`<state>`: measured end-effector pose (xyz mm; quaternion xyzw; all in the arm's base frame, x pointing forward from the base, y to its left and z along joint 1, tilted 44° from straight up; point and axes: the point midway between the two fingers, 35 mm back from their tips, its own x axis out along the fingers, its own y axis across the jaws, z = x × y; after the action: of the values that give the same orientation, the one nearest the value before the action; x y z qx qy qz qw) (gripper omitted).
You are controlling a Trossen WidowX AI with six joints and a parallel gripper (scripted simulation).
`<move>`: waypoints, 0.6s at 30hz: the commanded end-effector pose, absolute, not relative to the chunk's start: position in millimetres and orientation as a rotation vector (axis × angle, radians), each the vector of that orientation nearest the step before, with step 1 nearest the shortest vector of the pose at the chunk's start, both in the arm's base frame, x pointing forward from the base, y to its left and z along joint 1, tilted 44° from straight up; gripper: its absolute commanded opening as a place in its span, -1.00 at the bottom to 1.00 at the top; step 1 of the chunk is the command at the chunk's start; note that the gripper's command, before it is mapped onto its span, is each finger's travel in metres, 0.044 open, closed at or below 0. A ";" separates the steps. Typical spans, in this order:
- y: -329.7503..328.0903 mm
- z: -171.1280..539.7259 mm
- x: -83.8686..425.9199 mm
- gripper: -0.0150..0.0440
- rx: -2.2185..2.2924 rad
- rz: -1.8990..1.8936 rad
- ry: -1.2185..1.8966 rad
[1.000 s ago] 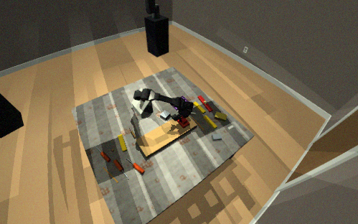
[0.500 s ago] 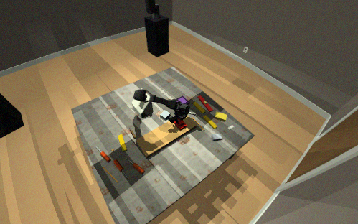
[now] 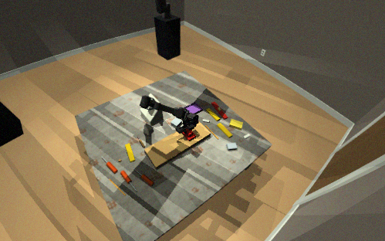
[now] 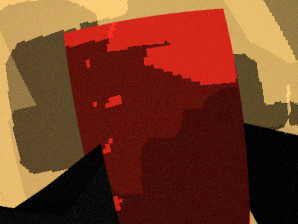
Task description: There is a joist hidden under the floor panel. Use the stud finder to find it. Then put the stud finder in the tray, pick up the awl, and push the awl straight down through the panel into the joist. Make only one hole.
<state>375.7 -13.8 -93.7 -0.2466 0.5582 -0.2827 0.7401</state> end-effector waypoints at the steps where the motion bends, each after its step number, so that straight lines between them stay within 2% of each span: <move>1: -24.1 -85.1 373.9 -0.49 -0.545 -0.627 1.222; 18: -53.4 -57.4 368.0 -0.49 -0.547 -0.628 1.223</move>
<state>369.5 -45.6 -64.0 -0.2492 0.5575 -0.2848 0.7389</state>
